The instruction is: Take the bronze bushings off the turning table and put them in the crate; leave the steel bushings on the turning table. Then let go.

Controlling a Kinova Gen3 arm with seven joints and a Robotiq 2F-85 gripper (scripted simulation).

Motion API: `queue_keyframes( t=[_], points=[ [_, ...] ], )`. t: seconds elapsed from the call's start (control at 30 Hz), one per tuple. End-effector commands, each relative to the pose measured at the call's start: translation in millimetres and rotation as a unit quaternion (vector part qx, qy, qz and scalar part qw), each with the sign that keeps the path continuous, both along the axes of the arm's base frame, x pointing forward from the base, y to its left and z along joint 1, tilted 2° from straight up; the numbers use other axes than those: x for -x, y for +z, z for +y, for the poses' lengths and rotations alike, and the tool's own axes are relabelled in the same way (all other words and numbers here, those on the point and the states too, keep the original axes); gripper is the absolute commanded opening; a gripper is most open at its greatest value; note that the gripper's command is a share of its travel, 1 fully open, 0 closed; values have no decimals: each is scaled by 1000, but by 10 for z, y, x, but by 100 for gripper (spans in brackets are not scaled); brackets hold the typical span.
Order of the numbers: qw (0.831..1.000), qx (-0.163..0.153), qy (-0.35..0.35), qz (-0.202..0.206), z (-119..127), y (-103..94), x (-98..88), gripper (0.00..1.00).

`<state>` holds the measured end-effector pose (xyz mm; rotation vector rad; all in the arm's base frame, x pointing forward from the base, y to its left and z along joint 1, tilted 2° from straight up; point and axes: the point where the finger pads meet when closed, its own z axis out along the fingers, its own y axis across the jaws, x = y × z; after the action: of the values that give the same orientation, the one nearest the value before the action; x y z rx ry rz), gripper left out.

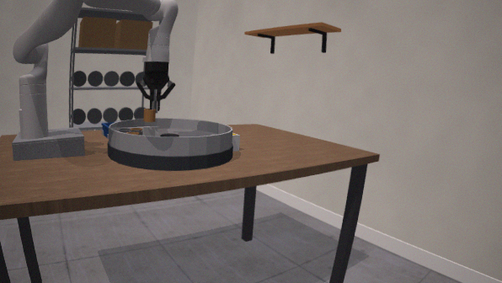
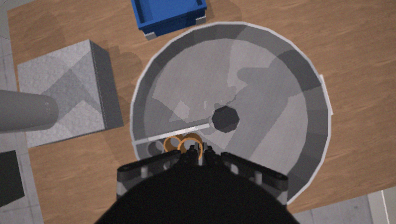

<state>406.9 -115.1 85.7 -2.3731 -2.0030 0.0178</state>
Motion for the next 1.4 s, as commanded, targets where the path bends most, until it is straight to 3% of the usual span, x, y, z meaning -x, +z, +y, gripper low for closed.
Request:
queue_keyframes(
  t=[0.0,0.23,0.63,0.8,1.2,1.37],
  points=[
    [1000,1,3,0,-13,31,3,0],
    [1000,1,2,0,-5,196,-10,0],
    [1000,1,2,0,-5,196,-10,0],
    [1000,0,-1,-1,587,196,107,0],
    [1000,0,-1,-1,587,196,107,0],
    [1000,3,2,1,1129,200,235,0]
  ],
)
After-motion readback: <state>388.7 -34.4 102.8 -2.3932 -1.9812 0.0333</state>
